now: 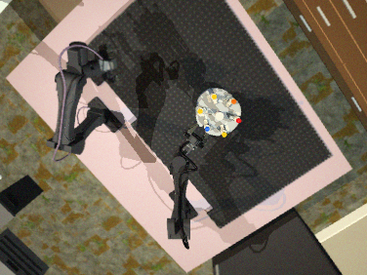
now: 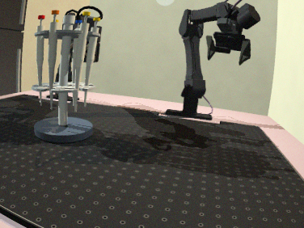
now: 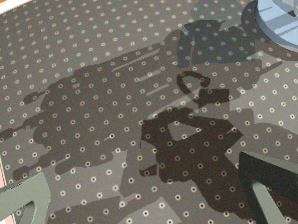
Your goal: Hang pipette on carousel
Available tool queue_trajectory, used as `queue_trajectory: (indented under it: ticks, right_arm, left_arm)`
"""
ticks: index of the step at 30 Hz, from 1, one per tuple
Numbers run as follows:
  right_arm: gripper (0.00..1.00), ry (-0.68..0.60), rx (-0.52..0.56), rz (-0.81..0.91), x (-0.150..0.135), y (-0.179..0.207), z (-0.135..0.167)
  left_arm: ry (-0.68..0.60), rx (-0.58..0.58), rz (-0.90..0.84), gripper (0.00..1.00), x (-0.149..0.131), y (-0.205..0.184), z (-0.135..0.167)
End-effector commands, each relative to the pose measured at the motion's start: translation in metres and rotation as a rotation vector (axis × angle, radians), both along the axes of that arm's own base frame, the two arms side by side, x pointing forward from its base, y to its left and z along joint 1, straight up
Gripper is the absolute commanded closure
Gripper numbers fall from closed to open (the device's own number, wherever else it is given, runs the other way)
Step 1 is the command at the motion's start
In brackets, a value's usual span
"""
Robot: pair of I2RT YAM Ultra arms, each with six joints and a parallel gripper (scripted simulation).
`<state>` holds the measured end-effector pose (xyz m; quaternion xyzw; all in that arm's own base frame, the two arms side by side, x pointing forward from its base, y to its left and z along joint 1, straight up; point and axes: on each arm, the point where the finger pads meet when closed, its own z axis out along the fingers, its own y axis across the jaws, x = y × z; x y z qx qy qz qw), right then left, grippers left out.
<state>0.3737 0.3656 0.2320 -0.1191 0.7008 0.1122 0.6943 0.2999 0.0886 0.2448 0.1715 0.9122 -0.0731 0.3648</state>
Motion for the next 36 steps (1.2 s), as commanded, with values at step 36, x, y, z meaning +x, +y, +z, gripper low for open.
queue_trajectory:
  ticks: [36]
  right_arm:
    - [0.50,-0.046,0.054,0.201,-0.002,0.004,0.032]
  left_arm:
    - [-0.033,0.005,-0.005,0.00,0.004,0.002,0.008]
